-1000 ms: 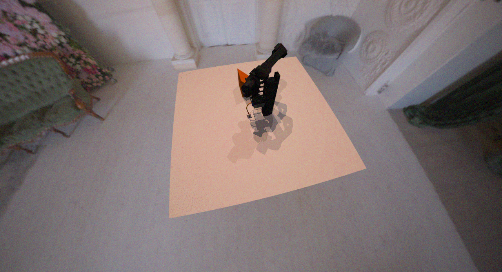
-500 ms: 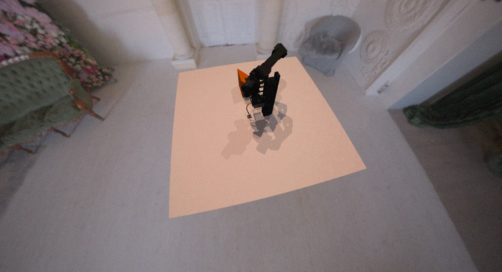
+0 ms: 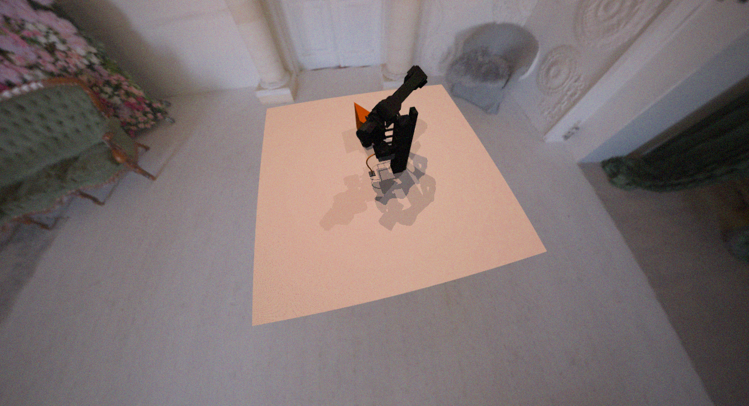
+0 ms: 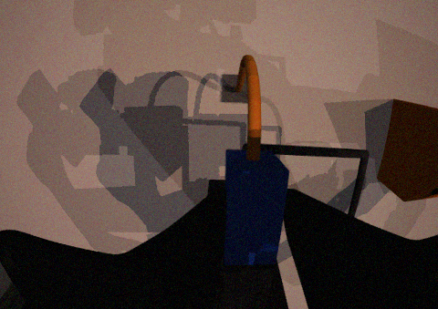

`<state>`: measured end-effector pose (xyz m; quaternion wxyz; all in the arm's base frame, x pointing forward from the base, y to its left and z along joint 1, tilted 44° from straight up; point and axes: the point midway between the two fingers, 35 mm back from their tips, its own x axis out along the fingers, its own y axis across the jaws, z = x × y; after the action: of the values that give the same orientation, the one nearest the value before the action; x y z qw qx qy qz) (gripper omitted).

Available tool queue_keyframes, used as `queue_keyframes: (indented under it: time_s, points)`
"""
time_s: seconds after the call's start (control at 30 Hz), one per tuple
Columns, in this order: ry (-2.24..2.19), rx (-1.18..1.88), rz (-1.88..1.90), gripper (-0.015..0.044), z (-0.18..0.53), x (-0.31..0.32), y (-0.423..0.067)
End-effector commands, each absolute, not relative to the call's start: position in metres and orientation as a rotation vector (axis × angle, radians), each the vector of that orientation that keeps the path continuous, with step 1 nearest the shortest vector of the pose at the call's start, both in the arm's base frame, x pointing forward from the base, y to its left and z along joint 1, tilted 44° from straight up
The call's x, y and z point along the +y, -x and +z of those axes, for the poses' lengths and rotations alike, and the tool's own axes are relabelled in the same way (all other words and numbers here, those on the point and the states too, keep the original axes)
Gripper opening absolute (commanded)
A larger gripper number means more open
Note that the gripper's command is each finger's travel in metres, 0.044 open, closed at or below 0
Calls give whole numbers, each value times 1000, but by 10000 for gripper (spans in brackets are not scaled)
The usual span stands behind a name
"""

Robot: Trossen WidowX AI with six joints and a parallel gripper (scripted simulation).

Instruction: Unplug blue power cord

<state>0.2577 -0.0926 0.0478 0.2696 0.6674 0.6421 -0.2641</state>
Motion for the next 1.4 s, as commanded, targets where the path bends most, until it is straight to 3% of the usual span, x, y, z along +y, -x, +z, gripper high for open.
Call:
queue_keyframes:
  time_s: [0.0,0.1,0.67,0.87,1.37]
  points:
    - [-1774,1688,-755,0,35,-118,-258]
    - [-1774,1687,-755,0,33,-122,-258]
    - [-1780,1689,-754,440,29,-123,-257]
    - [-1778,1687,-755,440,4,-164,-255]
    - [-1778,1687,-755,440,4,-164,-255]
